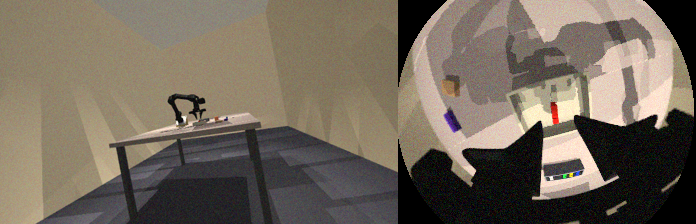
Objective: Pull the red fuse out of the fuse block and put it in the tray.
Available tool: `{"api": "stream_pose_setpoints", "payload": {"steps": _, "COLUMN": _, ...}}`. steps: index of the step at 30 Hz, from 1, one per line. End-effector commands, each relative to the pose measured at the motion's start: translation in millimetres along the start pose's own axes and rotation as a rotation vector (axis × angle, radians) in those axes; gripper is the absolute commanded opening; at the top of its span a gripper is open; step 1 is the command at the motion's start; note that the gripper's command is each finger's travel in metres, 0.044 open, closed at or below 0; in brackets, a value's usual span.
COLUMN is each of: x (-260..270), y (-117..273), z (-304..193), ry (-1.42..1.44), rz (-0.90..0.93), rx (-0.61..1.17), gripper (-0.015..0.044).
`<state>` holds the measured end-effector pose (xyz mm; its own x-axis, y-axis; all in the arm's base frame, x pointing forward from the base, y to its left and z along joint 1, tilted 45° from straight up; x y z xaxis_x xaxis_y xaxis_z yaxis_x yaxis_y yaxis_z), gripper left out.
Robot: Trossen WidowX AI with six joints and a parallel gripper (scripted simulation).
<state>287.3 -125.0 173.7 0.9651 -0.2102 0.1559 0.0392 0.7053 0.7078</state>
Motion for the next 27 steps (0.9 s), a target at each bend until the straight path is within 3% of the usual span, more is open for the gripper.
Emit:
{"api": "stream_pose_setpoints", "payload": {"steps": 1, "x": 0, "y": 0, "z": 0, "ry": -0.002, "rz": -0.001, "rx": 0.000, "gripper": 0.0289}}
{"api": "stream_pose_setpoints", "payload": {"steps": 3, "x": 0, "y": 2, "z": 0, "ry": -0.002, "rz": -0.001, "rx": 0.000, "gripper": 0.0330}}
{"api": "stream_pose_setpoints", "payload": {"steps": 8, "x": 0, "y": 37, "z": 0, "ry": 0.003, "rz": 0.000, "rx": -0.003, "gripper": 0.0330}}
{"api": "stream_pose_setpoints", "payload": {"steps": 27, "x": -1, "y": 36, "z": 0, "ry": 0.006, "rz": -0.001, "rx": 0.001, "gripper": 0.0330}}
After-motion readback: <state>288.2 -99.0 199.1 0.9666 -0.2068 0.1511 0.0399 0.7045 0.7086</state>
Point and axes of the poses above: the point midway between the two fingers, 35 mm back from their tips, its own y axis back along the fingers, its own x axis across the jaws, z = x × y, the point moved 2 cm from there along y, back along the fingers, and after that the axes turned 5 degrees about -y, right-handed, at the moved point
